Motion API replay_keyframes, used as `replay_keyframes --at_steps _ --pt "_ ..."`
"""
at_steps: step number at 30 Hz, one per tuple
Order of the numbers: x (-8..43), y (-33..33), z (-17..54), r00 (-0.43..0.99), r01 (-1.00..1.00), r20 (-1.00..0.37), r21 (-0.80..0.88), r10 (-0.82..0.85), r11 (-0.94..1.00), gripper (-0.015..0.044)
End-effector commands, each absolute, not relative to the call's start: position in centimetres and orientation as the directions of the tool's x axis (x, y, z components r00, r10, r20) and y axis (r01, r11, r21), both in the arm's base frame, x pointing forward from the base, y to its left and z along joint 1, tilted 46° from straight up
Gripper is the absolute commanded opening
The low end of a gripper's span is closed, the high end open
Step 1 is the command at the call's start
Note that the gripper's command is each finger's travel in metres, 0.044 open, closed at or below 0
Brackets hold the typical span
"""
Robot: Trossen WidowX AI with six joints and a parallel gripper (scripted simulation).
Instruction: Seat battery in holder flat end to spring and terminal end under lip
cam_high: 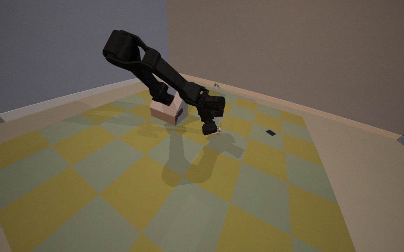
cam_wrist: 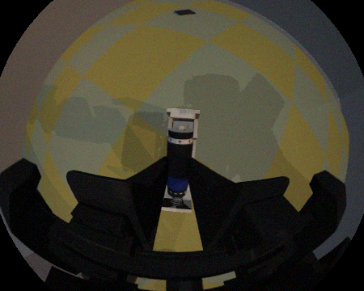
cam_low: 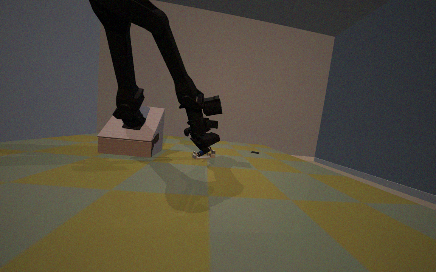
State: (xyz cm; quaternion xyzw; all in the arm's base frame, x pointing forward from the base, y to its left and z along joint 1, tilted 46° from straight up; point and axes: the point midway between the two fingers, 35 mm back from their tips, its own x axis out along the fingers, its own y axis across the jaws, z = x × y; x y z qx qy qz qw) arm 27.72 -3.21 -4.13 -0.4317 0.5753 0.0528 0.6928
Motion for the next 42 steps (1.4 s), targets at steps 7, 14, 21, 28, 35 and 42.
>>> replay_keyframes --at_steps 7,14,21,28,35,42 --pt "27.63 -3.4 -4.67 0.264 -0.57 -0.846 -0.524 -0.462 0.633 0.0062" --pt "27.74 -3.43 -4.8 0.228 -0.566 -0.846 -0.518 -0.483 0.641 0.0062" --pt "27.83 -3.46 -4.9 0.192 -0.562 -0.843 -0.514 -0.503 0.648 0.0062" --pt "27.93 -3.49 -4.97 0.156 -0.558 -0.838 -0.512 -0.523 0.653 0.0062" --pt "28.03 -3.51 -5.0 0.123 -0.554 -0.832 -0.51 -0.542 0.658 0.0062" --pt "28.13 -3.56 -4.99 0.089 -0.551 -0.824 -0.509 -0.56 0.661 0.0062"
